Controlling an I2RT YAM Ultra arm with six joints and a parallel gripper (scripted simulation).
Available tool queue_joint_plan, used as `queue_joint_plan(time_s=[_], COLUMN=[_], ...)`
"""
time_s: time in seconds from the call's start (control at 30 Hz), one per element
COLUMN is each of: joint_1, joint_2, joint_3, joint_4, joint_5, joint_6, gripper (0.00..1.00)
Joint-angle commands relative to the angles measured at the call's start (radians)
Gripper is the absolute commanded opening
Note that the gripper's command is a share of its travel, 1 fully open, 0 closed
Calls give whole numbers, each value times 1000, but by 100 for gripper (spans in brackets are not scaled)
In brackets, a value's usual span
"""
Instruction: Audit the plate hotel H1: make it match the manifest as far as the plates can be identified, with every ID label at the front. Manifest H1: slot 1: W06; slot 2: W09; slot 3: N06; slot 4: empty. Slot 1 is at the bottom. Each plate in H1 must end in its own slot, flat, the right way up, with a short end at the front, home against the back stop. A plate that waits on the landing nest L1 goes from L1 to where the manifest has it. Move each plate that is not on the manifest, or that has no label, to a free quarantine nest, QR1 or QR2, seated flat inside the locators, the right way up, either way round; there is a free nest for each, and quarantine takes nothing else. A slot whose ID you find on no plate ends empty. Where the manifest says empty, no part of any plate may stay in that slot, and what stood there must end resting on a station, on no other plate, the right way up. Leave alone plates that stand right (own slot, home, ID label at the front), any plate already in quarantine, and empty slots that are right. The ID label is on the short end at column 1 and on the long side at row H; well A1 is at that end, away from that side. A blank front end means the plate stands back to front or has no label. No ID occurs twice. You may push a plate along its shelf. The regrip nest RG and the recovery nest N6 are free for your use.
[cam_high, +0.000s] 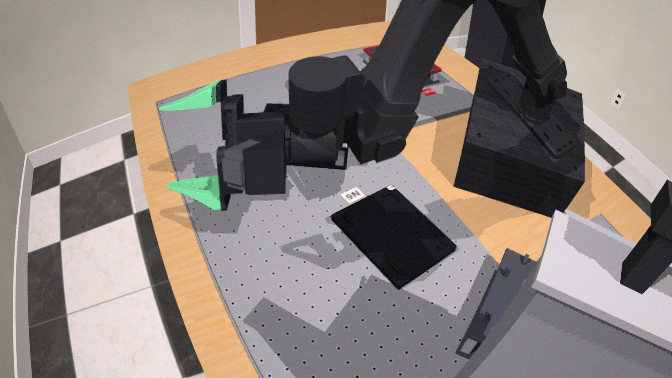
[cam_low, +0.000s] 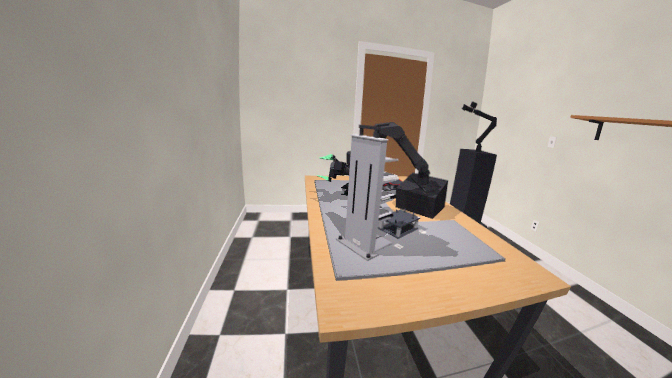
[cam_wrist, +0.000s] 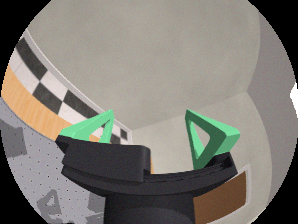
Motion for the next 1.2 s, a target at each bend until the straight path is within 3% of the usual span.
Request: queue_joint_plan(time_s=[0.0, 0.53, 0.57, 0.93, 1.1, 1.17], joint_1=[-4, -4, -11, -40, -33, -31], joint_2=[-13, -13, -36, -189, -191, -155], joint_3=[8, 8, 37, 54, 57, 31], joint_4=[2, 2, -56, -510, -519, -519], joint_5=[3, 3, -15, -121, -123, -123], joint_6=[7, 7, 23, 183, 186, 186], gripper=[100, 100, 0, 0, 0, 0])
